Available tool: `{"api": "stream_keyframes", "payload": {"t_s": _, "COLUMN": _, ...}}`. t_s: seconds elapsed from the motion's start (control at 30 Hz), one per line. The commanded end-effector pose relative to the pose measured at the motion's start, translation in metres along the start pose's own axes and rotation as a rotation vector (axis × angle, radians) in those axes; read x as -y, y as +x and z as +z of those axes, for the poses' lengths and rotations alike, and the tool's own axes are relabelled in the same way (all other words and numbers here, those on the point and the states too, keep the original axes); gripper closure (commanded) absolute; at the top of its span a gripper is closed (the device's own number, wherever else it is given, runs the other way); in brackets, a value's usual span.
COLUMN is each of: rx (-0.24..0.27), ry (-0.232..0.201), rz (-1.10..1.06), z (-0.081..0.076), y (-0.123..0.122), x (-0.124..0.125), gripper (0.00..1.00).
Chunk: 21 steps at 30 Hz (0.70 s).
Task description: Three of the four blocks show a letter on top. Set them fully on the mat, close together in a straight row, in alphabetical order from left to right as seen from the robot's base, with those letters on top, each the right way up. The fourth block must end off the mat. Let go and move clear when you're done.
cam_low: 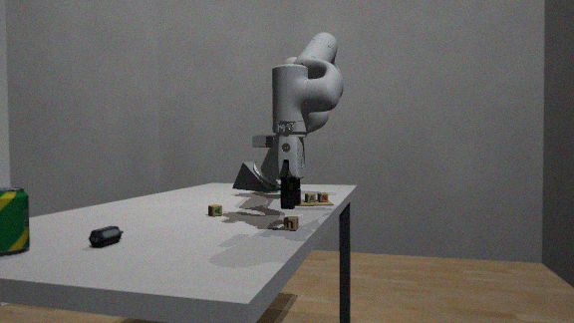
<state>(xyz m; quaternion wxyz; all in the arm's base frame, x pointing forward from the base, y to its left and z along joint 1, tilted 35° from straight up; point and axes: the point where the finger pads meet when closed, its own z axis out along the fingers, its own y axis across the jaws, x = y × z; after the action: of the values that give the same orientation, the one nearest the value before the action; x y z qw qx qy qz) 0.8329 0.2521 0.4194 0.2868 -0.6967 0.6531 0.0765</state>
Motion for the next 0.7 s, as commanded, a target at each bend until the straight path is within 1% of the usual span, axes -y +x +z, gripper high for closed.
{"api": "stream_keyframes", "payload": {"t_s": 0.0, "rx": 0.0, "ry": 0.002, "rz": -0.001, "z": 0.0032, "y": -0.0004, "x": 0.0009, "gripper": 0.31}}
{"api": "stream_keyframes", "payload": {"t_s": 0.23, "rx": 0.0, "ry": 0.002, "rz": -0.001, "z": 0.0098, "y": -0.0004, "x": 0.0011, "gripper": 0.31}}
{"api": "stream_keyframes", "payload": {"t_s": 0.67, "rx": 0.0, "ry": 0.002, "rz": 0.0, "z": 0.0131, "y": -0.0005, "x": 0.0012, "gripper": 0.31}}
